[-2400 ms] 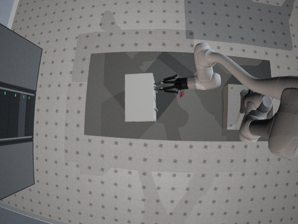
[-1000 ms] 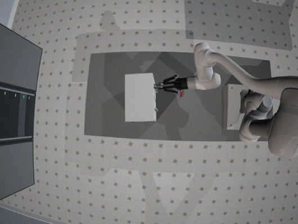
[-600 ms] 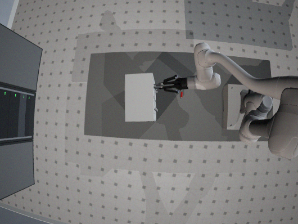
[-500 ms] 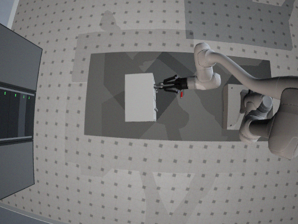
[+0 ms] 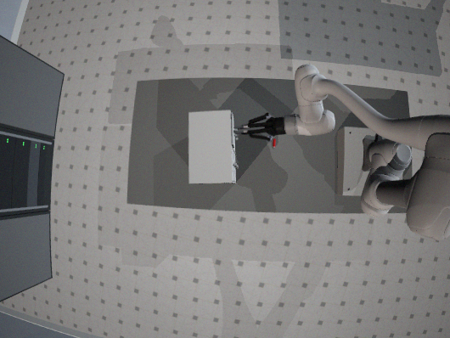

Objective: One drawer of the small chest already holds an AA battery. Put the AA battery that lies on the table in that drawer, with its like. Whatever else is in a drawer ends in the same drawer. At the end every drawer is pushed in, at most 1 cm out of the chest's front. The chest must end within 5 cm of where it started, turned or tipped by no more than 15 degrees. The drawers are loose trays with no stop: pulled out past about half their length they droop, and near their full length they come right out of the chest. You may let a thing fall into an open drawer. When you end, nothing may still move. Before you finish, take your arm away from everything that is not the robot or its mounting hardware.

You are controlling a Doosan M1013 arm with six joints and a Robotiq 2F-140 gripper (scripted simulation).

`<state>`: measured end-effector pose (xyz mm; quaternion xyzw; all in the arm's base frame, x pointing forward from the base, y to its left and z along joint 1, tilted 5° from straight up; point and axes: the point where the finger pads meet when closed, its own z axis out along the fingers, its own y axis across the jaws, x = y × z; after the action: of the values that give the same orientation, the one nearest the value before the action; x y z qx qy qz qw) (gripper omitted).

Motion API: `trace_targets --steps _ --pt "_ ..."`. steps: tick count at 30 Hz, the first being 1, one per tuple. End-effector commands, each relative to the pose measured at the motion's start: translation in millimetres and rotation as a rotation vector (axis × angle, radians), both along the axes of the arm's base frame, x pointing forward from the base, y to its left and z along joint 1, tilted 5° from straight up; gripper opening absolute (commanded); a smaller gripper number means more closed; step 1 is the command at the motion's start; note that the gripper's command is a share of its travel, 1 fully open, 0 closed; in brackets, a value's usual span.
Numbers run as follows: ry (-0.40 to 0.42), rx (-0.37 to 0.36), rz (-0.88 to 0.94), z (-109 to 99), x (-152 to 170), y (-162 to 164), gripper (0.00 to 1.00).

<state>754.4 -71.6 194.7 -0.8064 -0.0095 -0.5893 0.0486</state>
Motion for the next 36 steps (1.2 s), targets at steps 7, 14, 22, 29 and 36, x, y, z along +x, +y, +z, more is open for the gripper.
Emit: trace_targets --steps 7,14,22,29,36 --pt "0.0 0.0 0.0 -0.2 -6.3 -0.5 0.08" --pt "0.0 0.0 0.0 -0.6 -15.2 -1.1 0.08" --pt "0.0 0.0 0.0 -0.9 -23.8 -1.7 0.08" --pt "0.0 0.0 0.0 -1.4 -34.1 -2.4 0.08" --pt "0.0 0.0 0.0 -1.7 -41.2 -2.9 0.08"
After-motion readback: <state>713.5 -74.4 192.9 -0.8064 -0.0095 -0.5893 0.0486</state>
